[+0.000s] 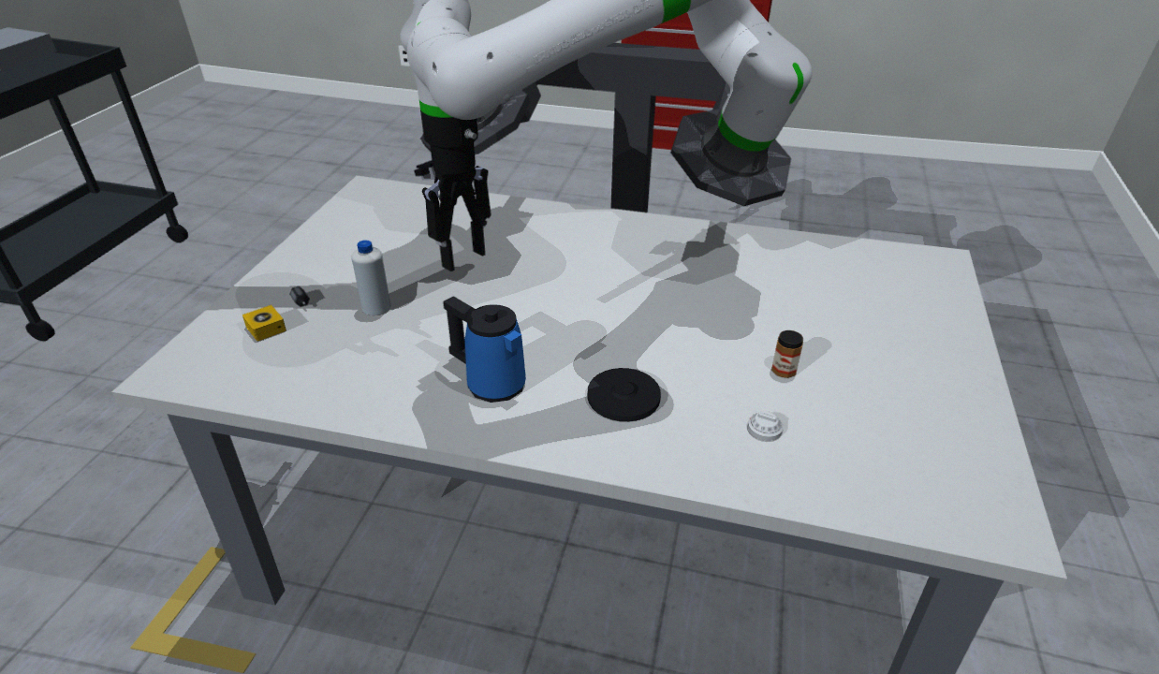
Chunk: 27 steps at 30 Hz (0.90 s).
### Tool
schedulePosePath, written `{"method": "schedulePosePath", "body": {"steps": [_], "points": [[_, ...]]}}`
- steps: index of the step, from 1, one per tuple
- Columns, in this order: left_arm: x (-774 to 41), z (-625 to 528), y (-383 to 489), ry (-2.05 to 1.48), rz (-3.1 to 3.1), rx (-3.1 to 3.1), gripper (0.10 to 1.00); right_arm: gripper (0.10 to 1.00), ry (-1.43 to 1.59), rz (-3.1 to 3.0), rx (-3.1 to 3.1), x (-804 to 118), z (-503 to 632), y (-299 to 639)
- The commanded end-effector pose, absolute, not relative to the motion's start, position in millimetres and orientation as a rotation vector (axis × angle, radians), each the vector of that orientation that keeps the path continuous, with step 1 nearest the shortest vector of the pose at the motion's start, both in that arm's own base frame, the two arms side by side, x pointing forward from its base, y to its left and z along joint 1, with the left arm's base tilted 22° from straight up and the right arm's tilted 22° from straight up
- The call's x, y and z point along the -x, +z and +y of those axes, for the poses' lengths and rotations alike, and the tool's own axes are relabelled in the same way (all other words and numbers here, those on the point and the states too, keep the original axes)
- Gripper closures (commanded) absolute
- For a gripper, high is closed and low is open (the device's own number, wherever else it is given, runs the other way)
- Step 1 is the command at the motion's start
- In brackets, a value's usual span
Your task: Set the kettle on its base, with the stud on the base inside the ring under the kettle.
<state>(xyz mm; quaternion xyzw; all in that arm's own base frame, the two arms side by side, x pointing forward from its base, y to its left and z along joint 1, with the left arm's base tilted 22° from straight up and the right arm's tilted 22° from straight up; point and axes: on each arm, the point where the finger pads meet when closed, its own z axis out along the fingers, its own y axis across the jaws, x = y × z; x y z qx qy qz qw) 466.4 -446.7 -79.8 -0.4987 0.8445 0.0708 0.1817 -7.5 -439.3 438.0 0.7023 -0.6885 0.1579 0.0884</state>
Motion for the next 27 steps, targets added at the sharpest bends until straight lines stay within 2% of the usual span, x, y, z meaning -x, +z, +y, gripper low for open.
{"method": "schedulePosePath", "body": {"steps": [1, 27], "points": [[-466.5, -448.2, -78.4, 0.196, 2.385, 1.408, 0.576, 0.098, 0.472, -2.048, -2.088, 8.0, -439.2, 439.1], [-474.3, -438.5, -108.6, 0.196, 2.385, 1.408, 0.576, 0.098, 0.472, -2.048, -2.088, 8.0, -439.2, 439.1]]}}
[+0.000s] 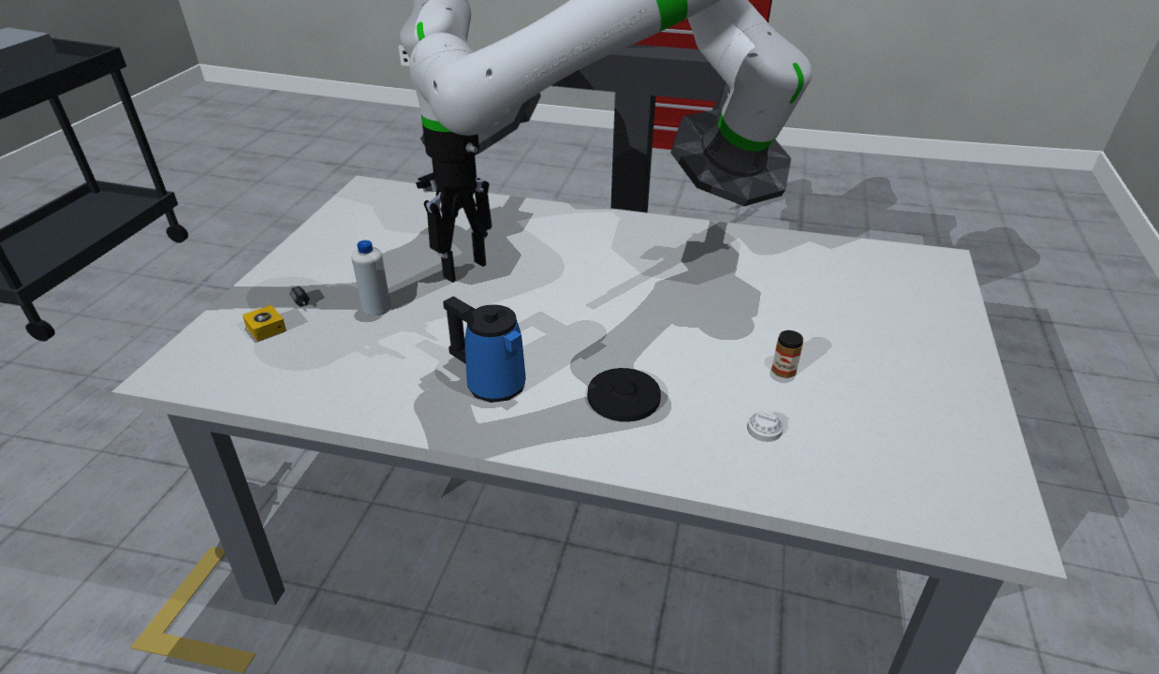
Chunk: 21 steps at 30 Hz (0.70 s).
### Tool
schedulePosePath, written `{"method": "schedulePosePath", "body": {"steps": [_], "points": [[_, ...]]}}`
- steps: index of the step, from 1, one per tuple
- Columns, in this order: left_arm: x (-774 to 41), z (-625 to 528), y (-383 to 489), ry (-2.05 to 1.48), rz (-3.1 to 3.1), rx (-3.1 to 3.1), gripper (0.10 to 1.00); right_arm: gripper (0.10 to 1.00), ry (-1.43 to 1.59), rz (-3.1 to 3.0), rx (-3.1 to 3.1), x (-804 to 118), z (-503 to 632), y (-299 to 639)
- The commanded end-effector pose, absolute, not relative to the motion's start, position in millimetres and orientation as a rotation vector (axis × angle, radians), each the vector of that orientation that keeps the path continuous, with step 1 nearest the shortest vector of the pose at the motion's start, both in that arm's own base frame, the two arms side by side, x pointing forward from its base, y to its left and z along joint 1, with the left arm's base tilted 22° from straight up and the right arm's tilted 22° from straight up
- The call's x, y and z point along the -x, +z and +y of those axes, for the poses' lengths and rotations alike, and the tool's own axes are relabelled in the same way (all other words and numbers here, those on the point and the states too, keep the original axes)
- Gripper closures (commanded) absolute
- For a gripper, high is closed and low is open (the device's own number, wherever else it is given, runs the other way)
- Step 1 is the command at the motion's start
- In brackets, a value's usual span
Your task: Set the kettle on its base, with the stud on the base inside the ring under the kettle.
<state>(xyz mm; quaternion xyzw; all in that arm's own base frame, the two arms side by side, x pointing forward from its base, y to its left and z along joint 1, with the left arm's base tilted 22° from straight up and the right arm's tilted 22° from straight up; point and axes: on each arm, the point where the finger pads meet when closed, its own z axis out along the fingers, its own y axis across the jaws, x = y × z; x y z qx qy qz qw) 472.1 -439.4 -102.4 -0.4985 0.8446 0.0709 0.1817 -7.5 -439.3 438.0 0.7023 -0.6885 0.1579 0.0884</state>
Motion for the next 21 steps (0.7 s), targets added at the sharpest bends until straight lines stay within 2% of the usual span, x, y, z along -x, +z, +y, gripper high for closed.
{"method": "schedulePosePath", "body": {"steps": [1, 21], "points": [[-474.3, -438.5, -108.6, 0.196, 2.385, 1.408, 0.576, 0.098, 0.472, -2.048, -2.088, 8.0, -439.2, 439.1], [-491.3, -417.1, -174.5, 0.196, 2.385, 1.408, 0.576, 0.098, 0.472, -2.048, -2.088, 8.0, -439.2, 439.1]]}}
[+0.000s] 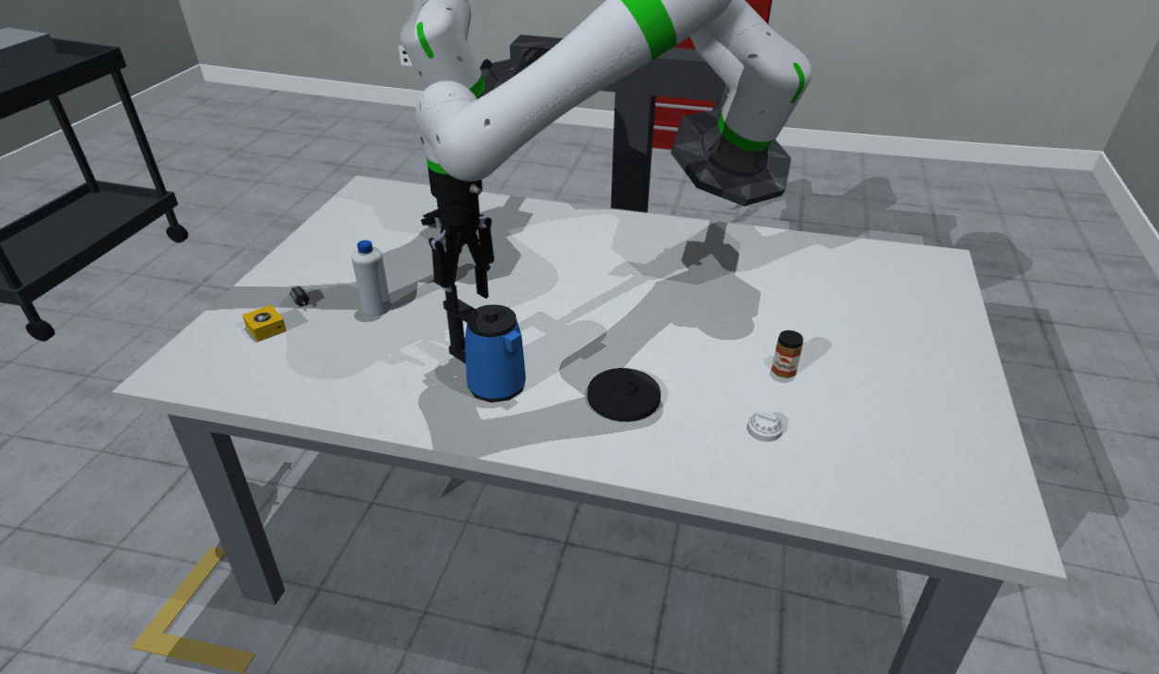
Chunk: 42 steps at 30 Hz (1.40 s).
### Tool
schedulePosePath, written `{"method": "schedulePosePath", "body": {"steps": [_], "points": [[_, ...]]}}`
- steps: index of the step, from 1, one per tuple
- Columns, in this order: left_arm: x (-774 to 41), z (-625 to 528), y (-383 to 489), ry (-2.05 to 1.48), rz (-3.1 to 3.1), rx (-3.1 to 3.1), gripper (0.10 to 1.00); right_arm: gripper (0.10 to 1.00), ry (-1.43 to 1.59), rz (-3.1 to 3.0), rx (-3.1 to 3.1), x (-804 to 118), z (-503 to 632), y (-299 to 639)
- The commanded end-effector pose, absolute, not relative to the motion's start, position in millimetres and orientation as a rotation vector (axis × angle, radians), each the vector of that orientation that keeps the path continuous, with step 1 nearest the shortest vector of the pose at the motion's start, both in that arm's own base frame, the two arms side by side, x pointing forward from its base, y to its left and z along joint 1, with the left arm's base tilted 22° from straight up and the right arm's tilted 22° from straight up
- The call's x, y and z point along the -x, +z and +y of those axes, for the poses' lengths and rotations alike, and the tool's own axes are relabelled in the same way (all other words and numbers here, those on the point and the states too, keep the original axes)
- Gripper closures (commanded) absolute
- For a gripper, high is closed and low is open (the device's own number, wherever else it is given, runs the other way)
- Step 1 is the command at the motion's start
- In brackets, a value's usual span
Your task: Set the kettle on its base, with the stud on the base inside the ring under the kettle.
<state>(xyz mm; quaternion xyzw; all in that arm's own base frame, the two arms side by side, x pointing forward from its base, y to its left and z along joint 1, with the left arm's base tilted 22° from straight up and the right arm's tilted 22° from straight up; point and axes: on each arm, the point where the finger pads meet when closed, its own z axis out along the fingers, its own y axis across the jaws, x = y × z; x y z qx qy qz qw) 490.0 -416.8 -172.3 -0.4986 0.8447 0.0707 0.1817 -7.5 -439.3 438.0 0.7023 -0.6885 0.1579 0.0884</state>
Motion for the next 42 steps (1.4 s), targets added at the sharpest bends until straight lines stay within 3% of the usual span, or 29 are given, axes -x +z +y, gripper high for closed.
{"method": "schedulePosePath", "body": {"steps": [1, 42], "points": [[-491.8, -416.5, -176.3, 0.196, 2.385, 1.408, 0.576, 0.098, 0.472, -2.048, -2.088, 8.0, -439.2, 439.1], [-493.0, -414.9, -181.1, 0.196, 2.385, 1.408, 0.576, 0.098, 0.472, -2.048, -2.088, 8.0, -439.2, 439.1]]}}
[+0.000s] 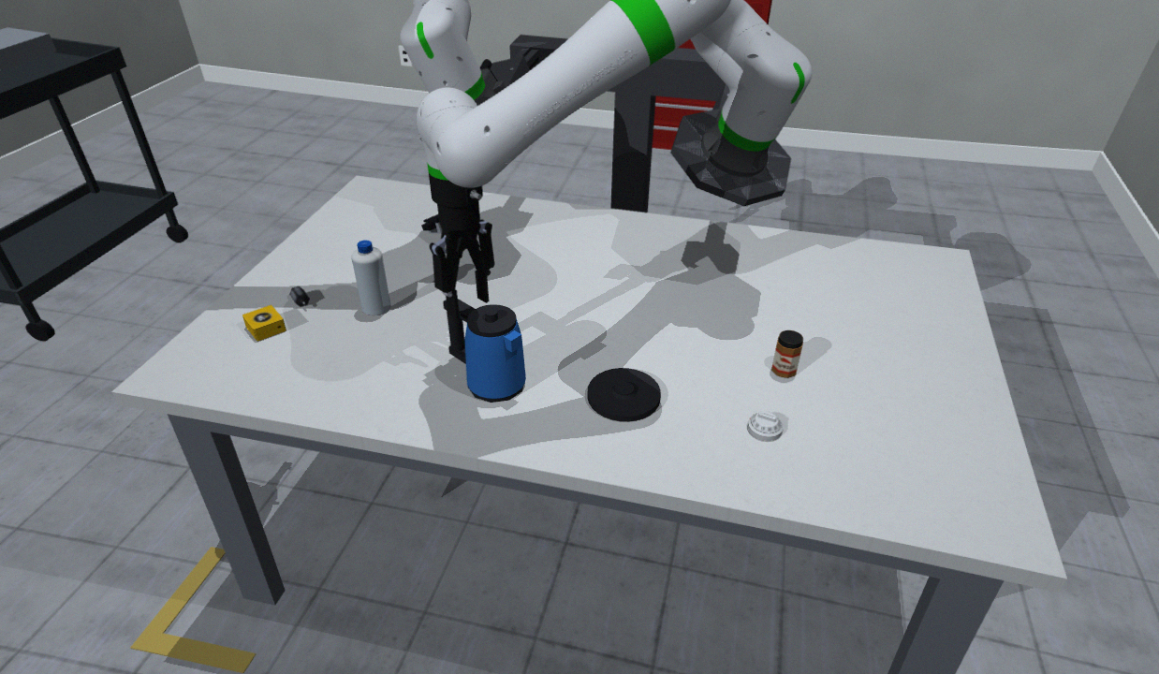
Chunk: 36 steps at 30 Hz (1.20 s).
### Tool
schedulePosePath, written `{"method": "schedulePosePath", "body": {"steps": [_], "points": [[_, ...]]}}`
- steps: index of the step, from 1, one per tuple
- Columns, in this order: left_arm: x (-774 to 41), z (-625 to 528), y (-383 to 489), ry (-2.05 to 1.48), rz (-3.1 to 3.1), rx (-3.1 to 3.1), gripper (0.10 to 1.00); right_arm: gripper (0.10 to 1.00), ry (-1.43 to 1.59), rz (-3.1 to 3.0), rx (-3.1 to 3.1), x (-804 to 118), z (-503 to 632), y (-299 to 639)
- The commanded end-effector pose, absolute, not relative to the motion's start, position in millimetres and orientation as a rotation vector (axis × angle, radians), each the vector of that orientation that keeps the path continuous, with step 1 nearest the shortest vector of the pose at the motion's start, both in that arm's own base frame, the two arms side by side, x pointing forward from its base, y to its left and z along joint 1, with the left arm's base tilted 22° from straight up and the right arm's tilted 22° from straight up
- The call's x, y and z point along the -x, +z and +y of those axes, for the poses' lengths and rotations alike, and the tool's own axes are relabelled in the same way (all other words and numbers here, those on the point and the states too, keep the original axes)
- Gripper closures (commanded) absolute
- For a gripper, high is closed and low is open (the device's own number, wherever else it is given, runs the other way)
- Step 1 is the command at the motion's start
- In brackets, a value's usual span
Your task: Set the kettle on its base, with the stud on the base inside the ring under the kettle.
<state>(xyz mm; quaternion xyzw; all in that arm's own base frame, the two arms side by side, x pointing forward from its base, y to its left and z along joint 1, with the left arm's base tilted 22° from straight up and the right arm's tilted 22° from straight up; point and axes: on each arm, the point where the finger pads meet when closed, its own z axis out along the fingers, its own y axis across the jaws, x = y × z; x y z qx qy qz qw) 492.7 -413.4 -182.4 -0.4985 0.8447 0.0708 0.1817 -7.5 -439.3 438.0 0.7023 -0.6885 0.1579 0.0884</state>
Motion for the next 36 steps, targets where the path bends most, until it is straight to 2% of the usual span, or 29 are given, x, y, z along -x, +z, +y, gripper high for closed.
{"method": "schedulePosePath", "body": {"steps": [1, 36], "points": [[-493.0, -414.9, -181.1, 0.196, 2.385, 1.408, 0.576, 0.098, 0.472, -2.048, -2.088, 8.0, -439.2, 439.1], [-504.2, -400.8, -224.6, 0.196, 2.385, 1.408, 0.576, 0.098, 0.472, -2.048, -2.088, 8.0, -439.2, 439.1]]}}
